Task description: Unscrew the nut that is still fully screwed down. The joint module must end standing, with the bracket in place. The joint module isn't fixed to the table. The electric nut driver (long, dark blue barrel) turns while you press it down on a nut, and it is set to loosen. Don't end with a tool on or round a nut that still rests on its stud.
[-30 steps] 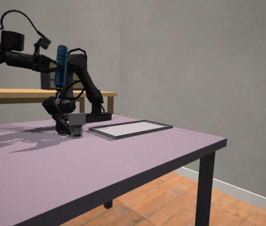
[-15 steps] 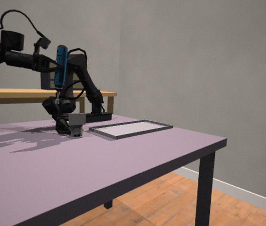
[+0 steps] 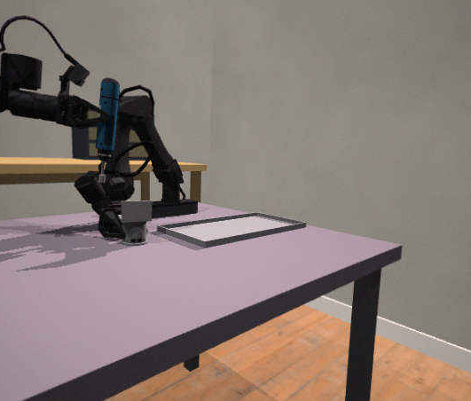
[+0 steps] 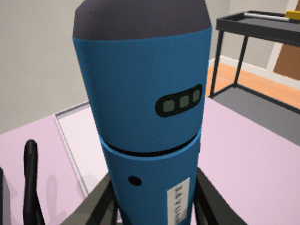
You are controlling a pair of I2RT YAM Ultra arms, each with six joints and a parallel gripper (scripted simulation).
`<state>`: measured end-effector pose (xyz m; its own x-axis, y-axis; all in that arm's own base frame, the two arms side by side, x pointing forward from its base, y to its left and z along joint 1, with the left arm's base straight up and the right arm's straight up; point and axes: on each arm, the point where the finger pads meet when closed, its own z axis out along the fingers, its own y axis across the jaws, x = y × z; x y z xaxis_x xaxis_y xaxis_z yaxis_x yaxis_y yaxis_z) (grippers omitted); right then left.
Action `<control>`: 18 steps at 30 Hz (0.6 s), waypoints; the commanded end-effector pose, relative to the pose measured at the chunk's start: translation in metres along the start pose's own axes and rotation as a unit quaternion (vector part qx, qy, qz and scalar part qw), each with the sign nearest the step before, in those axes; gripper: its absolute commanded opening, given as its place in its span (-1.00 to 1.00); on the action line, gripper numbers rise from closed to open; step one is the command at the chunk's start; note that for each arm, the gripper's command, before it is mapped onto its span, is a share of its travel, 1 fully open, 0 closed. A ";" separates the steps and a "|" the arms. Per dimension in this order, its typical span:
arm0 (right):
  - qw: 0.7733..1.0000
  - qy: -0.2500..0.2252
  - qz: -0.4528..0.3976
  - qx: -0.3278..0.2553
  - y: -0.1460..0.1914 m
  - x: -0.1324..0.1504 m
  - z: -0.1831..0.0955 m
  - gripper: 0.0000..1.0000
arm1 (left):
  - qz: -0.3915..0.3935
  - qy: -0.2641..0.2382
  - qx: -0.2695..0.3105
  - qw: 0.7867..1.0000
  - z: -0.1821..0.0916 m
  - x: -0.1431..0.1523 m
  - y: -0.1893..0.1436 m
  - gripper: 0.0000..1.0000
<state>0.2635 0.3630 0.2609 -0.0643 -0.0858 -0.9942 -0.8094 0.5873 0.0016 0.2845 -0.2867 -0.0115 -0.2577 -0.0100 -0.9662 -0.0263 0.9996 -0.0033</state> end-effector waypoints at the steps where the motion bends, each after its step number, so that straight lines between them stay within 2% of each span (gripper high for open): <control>1: 0.994 -0.107 -0.003 0.000 0.000 -0.078 -0.006 -0.17 | 0.000 -0.002 -0.001 1.000 0.000 -0.002 -0.001 0.17; 18: 0.994 -0.107 -0.003 0.000 0.001 -0.082 -0.008 -0.17 | 0.000 -0.002 -0.001 1.000 0.000 -0.002 -0.001 0.17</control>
<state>0.2636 0.3630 0.2608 -0.0651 -0.0869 -0.9941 -0.8094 0.5873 0.0016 0.2845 -0.2867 -0.0115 -0.2577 -0.0100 -0.9662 -0.0263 0.9996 -0.0033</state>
